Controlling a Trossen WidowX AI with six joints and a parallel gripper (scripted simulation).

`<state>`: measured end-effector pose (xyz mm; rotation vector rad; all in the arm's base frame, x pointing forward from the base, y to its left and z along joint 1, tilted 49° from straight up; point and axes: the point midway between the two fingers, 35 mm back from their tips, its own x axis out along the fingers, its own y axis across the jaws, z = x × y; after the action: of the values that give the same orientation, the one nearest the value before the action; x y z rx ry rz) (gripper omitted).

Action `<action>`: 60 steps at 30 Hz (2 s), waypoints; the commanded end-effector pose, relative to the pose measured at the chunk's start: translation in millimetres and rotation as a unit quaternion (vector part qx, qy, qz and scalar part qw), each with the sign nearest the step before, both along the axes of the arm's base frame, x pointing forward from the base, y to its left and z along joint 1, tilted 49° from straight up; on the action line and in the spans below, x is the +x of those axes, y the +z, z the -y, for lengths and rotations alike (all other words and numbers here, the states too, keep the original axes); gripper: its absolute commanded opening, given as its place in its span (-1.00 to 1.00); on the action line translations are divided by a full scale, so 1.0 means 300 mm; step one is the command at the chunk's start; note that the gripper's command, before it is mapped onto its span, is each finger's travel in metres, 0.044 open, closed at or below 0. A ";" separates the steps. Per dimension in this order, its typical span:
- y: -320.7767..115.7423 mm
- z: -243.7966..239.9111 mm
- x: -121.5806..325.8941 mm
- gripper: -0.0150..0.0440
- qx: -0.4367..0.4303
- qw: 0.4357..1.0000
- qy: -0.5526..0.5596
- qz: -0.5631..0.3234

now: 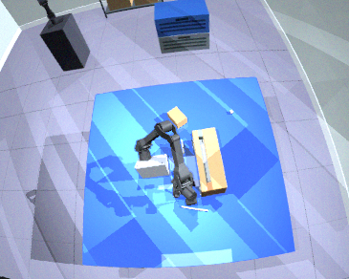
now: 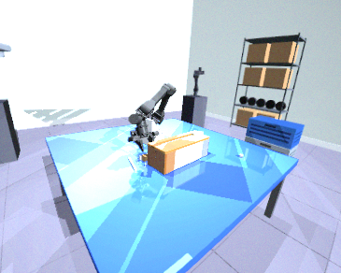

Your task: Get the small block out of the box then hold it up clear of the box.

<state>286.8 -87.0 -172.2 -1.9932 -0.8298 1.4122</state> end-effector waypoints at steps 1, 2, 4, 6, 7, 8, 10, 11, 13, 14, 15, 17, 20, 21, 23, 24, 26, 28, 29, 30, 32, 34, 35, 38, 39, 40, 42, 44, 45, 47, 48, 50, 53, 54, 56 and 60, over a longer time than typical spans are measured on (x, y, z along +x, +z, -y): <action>-0.014 -0.017 -0.004 0.47 0.003 1.000 -0.002 -0.002; -0.018 -0.021 -0.005 0.47 0.003 1.000 -0.002 -0.002; -0.026 -0.028 -0.006 0.47 0.003 1.000 -0.002 -0.002; -0.034 -0.036 -0.007 0.47 0.003 1.000 -0.002 -0.002; -0.038 -0.039 -0.008 0.47 0.003 1.000 -0.002 -0.002; -0.042 -0.043 -0.009 0.47 0.003 1.000 -0.002 -0.002; -0.049 -0.050 -0.010 0.47 0.003 1.000 -0.002 -0.002; -0.053 -0.054 -0.011 0.47 0.003 1.000 -0.002 -0.002; -0.061 -0.062 -0.013 0.47 0.003 1.000 -0.002 -0.002; -0.064 -0.065 -0.013 0.47 0.003 1.000 -0.002 -0.002; -0.068 -0.069 -0.014 0.47 0.003 1.000 -0.002 -0.002; -0.075 -0.077 -0.016 0.47 0.004 1.000 -0.002 -0.002; -0.086 -0.088 -0.019 0.47 0.004 1.000 -0.002 -0.001; -0.090 -0.092 -0.020 0.47 0.004 1.000 -0.002 -0.001; -0.097 -0.099 -0.022 0.47 0.004 1.000 -0.002 -0.001; -0.100 -0.103 -0.023 0.47 0.004 1.000 -0.002 -0.001; -0.107 -0.111 -0.026 0.47 0.004 1.000 -0.002 -0.001; -0.114 -0.118 -0.028 0.47 0.004 1.000 -0.002 -0.001; -0.117 -0.122 -0.029 0.47 0.004 1.000 -0.002 -0.001; -0.120 -0.126 -0.031 0.47 0.005 1.000 -0.002 -0.001; -0.126 -0.132 -0.033 0.47 0.005 1.000 -0.002 -0.001; -0.128 -0.135 -0.034 0.47 0.005 1.000 -0.002 -0.001; -0.128 -0.135 -0.034 0.39 0.005 1.000 -0.002 -0.001; -0.128 -0.135 -0.034 0.12 0.005 1.000 -0.002 -0.001; -0.128 -0.135 -0.034 0.03 0.005 1.000 -0.002 -0.001; -0.128 -0.135 -0.034 -0.06 0.005 1.000 -0.002 -0.001; -0.128 -0.135 -0.034 -0.24 0.005 1.000 -0.002 -0.001; -0.128 -0.135 -0.034 -0.28 0.005 1.000 -0.002 -0.001; -0.126 -0.132 -0.033 -0.37 0.005 1.000 -0.002 -0.001; -0.111 -0.112 -0.027 -0.49 0.004 1.000 -0.002 -0.001; -0.098 -0.097 -0.023 -0.49 0.003 1.000 -0.002 -0.001; -0.072 -0.065 -0.015 -0.49 0.002 1.000 -0.001 -0.002; -0.029 -0.018 -0.007 -0.49 0.002 1.000 -0.001 -0.002; -0.014 -0.002 -0.005 -0.49 0.001 1.000 0.000 -0.002; 0.006 0.018 -0.003 -0.49 0.001 1.000 0.000 -0.002; 0.017 0.023 -0.004 -0.49 0.000 1.000 -0.003 -0.005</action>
<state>286.4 -91.8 -171.1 -1.9904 -0.8213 1.4058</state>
